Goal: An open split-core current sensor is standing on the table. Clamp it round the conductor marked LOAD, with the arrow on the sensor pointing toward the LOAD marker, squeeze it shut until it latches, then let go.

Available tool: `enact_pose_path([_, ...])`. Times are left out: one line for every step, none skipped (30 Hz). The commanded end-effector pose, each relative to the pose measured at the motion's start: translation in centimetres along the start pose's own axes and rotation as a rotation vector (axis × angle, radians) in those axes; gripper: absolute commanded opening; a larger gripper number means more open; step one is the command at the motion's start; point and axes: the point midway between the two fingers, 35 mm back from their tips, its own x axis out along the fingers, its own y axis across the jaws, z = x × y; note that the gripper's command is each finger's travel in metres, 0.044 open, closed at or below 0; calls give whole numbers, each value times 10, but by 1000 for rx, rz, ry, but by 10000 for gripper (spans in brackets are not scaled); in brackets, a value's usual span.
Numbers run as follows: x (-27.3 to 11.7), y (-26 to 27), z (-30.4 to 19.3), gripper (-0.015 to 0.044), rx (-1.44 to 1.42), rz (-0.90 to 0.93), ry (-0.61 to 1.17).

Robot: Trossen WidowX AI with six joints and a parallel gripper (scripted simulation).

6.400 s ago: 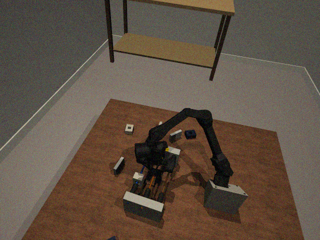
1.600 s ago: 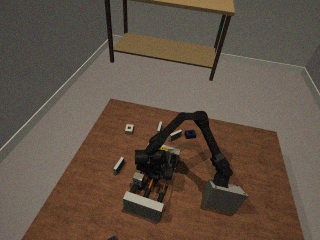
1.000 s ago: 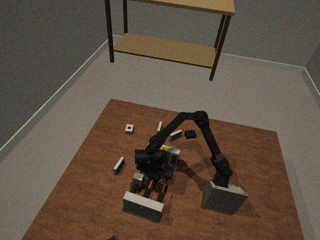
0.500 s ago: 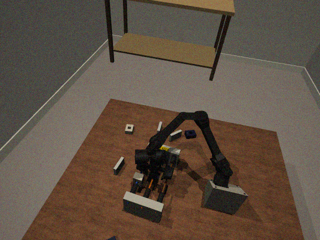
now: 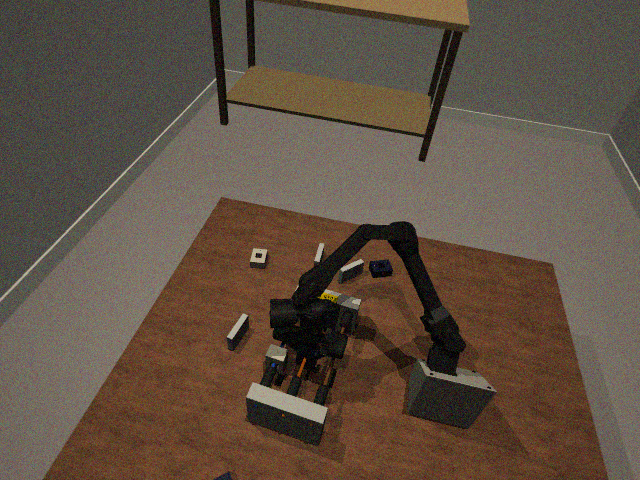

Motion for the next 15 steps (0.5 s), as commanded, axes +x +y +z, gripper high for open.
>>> enact_pose_path([0,0,0,144,0,0,0])
enact_pose_path([0,0,0,137,0,0,0])
enact_pose_path([0,0,0,130,0,0,0])
enact_pose_path([0,0,0,124,0,0,0])
enact_pose_path([0,0,0,117,0,0,0])
enact_pose_path([0,0,0,91,1,0,0])
enact_pose_path([-1,0,0,65,1,1,0])
enact_pose_path([-1,0,0,38,2,2,0])
enact_pose_path([-2,0,0,12,2,3,1])
enact_pose_path([-3,0,0,0,3,4,1])
enact_pose_path([-4,0,0,0,4,5,1])
enact_pose_path([-1,0,0,0,-1,0,0])
enact_pose_path([-1,0,0,0,-1,0,0])
enact_pose_path([-1,0,0,0,-1,0,0])
enact_pose_path([-1,0,0,0,-1,0,0])
